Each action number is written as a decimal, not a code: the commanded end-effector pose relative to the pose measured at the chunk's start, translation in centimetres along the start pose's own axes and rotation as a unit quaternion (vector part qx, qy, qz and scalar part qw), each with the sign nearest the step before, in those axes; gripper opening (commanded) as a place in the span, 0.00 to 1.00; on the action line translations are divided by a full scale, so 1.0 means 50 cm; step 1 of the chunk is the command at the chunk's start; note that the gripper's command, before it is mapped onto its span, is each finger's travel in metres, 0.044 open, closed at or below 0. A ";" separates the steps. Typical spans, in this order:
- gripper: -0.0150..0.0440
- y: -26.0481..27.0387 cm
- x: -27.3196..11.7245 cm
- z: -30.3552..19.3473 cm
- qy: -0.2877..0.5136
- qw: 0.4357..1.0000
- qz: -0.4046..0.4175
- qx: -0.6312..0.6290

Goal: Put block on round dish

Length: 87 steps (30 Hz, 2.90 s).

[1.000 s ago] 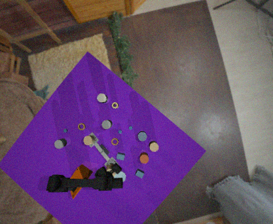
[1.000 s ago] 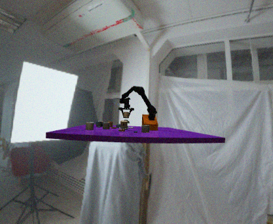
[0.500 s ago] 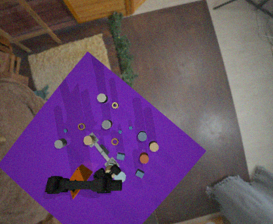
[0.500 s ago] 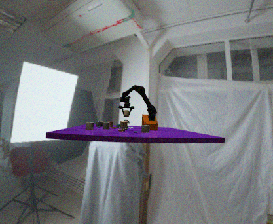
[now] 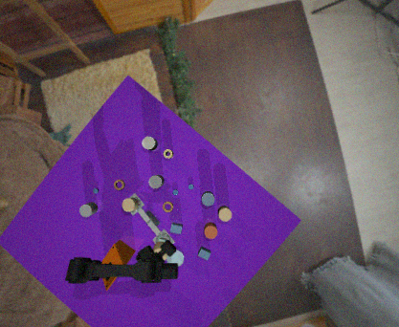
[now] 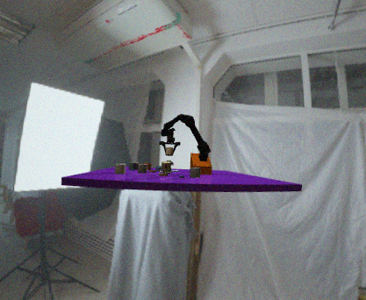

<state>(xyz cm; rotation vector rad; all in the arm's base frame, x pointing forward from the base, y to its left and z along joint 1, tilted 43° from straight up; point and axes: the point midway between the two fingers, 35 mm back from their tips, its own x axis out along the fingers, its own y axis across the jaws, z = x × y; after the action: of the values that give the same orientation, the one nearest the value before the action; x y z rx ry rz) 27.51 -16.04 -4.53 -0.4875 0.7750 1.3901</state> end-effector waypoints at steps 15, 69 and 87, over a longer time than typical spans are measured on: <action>0.25 0.000 0.001 -0.001 0.000 1.000 0.000 0.001; 0.25 0.236 0.138 -0.320 0.014 1.000 -0.002 0.000; 0.25 0.285 0.254 -0.353 0.011 1.000 -0.002 -0.002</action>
<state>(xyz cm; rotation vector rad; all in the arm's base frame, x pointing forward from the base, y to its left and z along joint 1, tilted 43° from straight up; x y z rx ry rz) 10.23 -19.19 -22.91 -0.5261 0.7964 1.3855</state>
